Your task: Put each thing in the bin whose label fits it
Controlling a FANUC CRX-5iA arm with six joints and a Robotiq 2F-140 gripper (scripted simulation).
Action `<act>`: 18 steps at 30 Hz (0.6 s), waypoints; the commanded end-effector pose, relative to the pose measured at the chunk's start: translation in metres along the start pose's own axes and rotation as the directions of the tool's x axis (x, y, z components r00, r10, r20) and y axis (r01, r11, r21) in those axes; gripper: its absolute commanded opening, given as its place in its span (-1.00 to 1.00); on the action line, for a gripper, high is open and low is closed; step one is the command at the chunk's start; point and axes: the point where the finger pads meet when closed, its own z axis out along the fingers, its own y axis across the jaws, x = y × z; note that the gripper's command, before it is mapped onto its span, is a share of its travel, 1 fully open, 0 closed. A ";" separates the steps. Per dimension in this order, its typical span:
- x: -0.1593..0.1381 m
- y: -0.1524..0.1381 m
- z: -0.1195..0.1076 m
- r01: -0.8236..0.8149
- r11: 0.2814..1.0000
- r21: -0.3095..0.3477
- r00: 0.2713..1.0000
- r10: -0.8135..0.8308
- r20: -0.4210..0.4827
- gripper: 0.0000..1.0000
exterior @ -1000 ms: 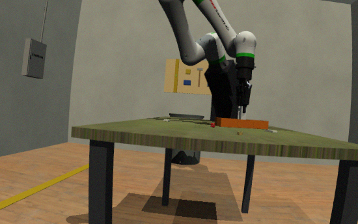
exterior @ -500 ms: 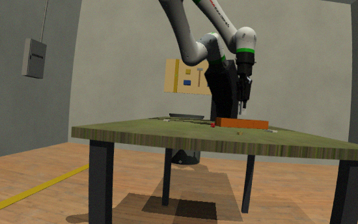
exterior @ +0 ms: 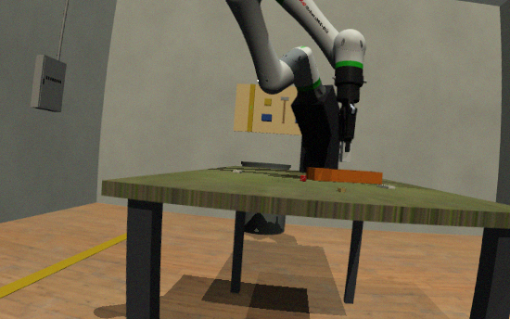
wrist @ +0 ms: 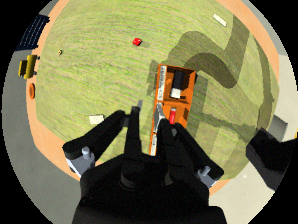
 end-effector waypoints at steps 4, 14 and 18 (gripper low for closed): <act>0.017 -0.058 0.002 -0.001 1.000 -0.011 1.000 0.001 -0.001 -0.47; 0.039 -0.127 0.001 -0.001 1.000 -0.011 1.000 0.001 -0.001 -0.47; 0.047 -0.154 0.001 -0.001 1.000 -0.011 1.000 0.001 -0.001 -0.47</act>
